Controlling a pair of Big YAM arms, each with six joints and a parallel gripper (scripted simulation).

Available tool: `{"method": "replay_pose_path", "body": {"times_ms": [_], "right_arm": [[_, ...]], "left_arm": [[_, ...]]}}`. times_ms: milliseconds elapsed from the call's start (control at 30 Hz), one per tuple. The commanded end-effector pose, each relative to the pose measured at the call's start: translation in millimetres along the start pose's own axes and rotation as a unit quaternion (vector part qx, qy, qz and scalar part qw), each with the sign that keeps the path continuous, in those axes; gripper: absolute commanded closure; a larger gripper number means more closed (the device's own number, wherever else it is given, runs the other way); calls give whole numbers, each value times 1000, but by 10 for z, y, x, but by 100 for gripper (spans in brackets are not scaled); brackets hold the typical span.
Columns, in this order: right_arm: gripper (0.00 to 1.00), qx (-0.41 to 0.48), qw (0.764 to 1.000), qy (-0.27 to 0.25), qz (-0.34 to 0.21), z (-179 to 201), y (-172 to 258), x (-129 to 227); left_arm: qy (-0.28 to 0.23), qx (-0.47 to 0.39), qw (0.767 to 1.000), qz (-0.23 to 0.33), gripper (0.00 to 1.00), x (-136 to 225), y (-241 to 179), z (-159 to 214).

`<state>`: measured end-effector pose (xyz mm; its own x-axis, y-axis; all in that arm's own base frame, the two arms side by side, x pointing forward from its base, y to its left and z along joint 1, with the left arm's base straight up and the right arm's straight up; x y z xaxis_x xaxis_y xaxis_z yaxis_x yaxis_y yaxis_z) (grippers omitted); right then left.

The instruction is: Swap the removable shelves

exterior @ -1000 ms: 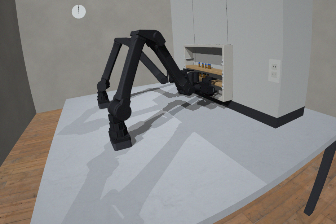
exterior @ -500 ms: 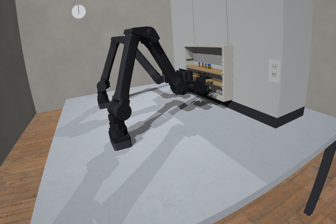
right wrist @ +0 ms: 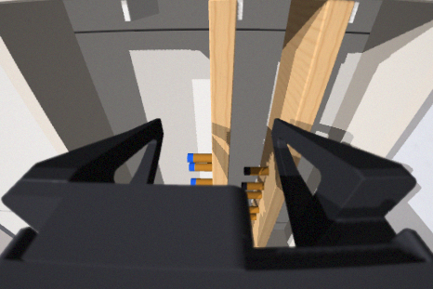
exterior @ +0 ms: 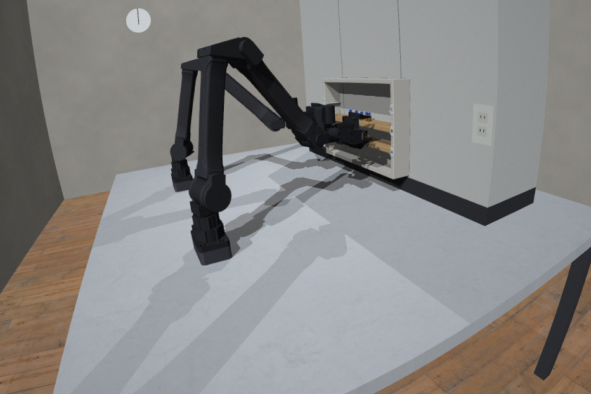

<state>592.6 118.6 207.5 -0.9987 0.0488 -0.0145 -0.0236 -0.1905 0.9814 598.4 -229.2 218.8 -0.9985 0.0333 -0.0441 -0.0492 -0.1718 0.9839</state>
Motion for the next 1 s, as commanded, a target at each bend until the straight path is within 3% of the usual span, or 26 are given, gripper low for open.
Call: {"method": "replay_pose_path", "body": {"times_ms": [0, 967], "right_arm": [[16, -6, 1000, 8, -9, 169, 106, -134], [16, -2, 1000, -2, -2, 50, -43, -528]], "left_arm": [[2, 0, 1000, 7, 16, -211, -32, -17], [2, -2, 1000, 11, 16, -617, -181, -43]]}}
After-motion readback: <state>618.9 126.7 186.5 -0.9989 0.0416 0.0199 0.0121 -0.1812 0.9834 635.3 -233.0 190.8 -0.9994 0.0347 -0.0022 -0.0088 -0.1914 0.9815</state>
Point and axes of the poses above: on each arm, the point where the finger pads meet when closed, its own x axis back along the fingers, its own y axis across the jaws, z = x × y, the point moved 4 cm from there along x, back along the fingers, and after that the axes turned 11 degrees about -x, right-handed, at the moved point
